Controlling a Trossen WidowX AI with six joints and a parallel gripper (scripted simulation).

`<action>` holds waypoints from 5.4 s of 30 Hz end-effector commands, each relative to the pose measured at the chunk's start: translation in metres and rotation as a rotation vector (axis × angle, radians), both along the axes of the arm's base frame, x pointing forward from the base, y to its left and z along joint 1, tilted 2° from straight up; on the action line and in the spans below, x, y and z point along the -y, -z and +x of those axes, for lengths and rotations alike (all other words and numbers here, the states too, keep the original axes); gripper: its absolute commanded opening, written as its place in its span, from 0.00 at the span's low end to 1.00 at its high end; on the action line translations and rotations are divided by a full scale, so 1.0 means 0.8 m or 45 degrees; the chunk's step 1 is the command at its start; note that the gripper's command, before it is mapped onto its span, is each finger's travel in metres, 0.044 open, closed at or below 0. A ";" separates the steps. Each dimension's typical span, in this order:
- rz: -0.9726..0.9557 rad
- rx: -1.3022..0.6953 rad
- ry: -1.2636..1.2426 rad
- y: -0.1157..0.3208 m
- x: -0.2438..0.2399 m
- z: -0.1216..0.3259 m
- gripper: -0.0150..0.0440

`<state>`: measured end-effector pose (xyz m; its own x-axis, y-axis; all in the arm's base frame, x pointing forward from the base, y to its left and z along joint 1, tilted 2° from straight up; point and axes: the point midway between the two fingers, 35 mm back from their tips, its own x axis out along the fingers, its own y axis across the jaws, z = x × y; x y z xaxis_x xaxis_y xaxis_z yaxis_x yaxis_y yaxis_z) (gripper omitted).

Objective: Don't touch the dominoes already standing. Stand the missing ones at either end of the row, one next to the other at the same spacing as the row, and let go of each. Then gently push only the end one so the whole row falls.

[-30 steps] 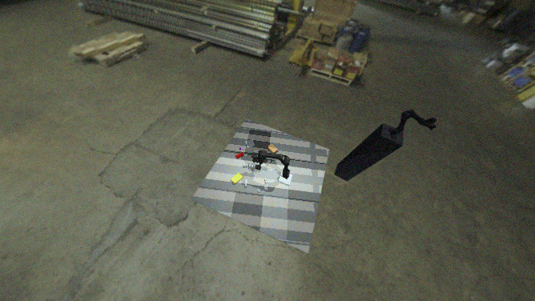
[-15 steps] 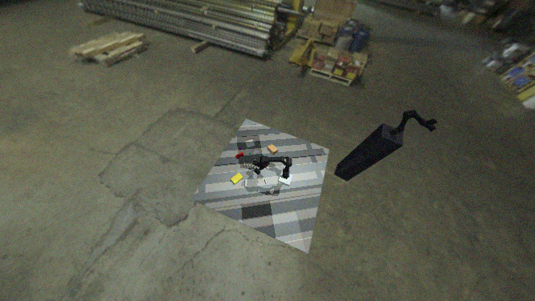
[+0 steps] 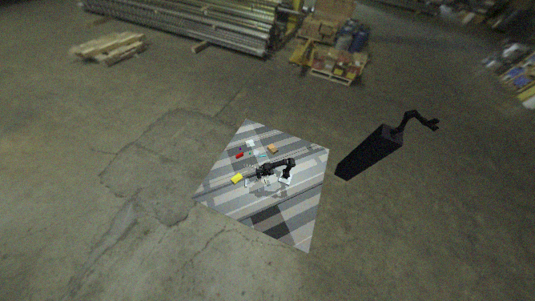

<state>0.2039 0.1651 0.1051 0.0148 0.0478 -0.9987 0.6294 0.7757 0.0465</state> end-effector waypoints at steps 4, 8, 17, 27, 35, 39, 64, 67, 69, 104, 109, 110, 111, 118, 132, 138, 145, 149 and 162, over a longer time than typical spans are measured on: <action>-0.007 -0.013 0.114 0.012 -0.002 -0.016 1.00; -0.007 -0.013 0.114 0.019 -0.002 -0.015 1.00; -0.008 -0.013 0.114 0.094 -0.003 -0.017 1.00; -0.008 -0.014 0.114 0.104 -0.003 -0.018 1.00; -0.008 -0.014 0.114 0.113 -0.003 -0.018 1.00; -0.008 -0.014 0.114 0.113 -0.003 -0.018 0.96; -0.008 -0.014 0.114 0.113 -0.003 -0.018 0.29; -0.008 -0.013 0.114 0.093 -0.002 -0.017 0.29; -0.008 -0.013 0.114 0.065 0.000 -0.015 0.29; -0.019 0.044 -1.056 -0.084 -0.036 0.014 0.29; -0.019 0.044 -1.056 -0.084 -0.036 0.014 0.29; -0.019 0.044 -1.056 -0.084 -0.036 0.014 0.29; -0.019 0.044 -1.056 -0.084 -0.036 0.014 0.29; -0.072 0.156 -1.112 -0.071 -0.045 0.023 0.29; -0.223 0.511 -1.237 -0.041 -0.074 0.045 0.29; -0.280 0.664 -1.267 -0.034 -0.085 0.049 0.29; -0.340 0.840 -1.282 -0.028 -0.096 0.052 0.29; -0.372 0.939 -1.282 -0.026 -0.101 0.051 0.29; -0.454 1.247 -1.235 -0.027 -0.109 0.041 0.29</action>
